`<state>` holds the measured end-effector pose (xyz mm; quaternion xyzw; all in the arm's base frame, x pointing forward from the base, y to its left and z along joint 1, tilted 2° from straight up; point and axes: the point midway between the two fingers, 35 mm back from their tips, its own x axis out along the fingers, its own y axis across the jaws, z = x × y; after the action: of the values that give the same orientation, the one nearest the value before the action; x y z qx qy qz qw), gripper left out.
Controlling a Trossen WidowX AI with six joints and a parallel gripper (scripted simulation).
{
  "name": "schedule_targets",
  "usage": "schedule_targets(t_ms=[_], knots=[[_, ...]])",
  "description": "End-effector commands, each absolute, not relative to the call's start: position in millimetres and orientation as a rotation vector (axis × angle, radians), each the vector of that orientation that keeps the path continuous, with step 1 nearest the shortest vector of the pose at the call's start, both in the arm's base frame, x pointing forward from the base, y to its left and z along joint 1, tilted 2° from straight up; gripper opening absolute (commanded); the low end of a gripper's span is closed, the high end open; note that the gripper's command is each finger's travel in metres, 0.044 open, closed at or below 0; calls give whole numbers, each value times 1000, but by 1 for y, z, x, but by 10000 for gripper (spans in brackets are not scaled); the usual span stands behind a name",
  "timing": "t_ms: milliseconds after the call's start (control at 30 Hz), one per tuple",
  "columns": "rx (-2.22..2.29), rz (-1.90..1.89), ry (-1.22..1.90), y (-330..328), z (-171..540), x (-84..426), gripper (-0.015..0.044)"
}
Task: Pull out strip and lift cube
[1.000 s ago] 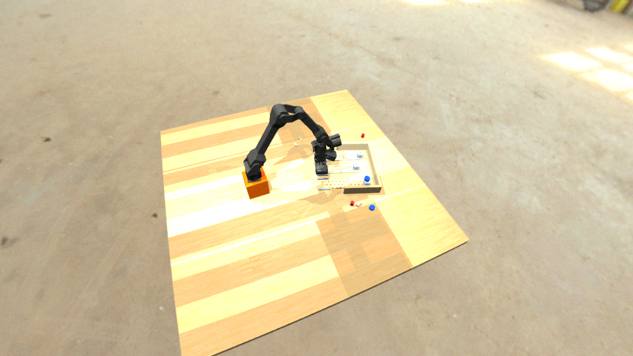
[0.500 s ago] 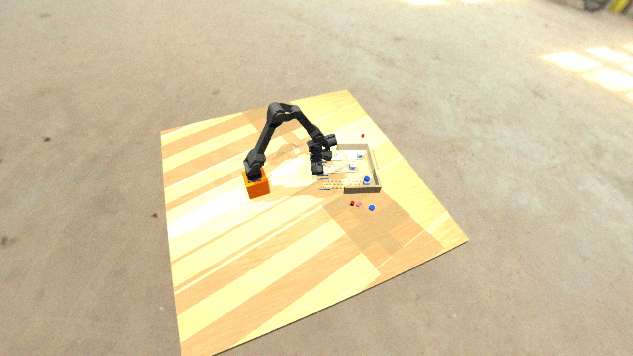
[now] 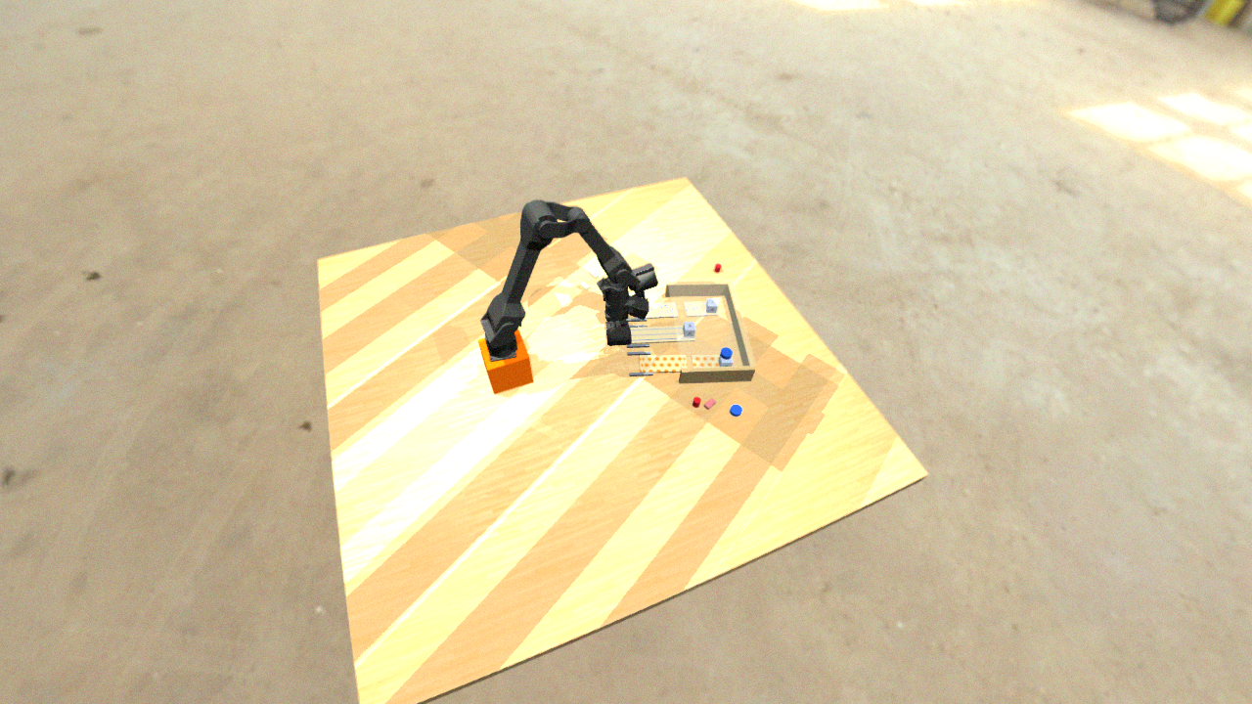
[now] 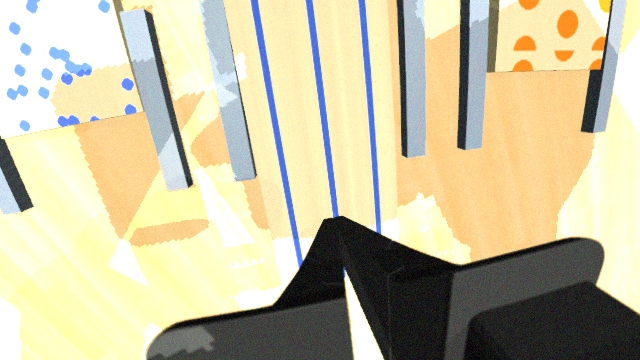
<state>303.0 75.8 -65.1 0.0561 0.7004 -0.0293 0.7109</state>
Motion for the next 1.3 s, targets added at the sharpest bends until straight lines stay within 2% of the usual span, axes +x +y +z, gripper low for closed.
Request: schedule_targets(t_ms=[0,1267], knots=[[119,-68,1580,77,-70,289,0],[119,-67,1584,85,-70,234,0]])
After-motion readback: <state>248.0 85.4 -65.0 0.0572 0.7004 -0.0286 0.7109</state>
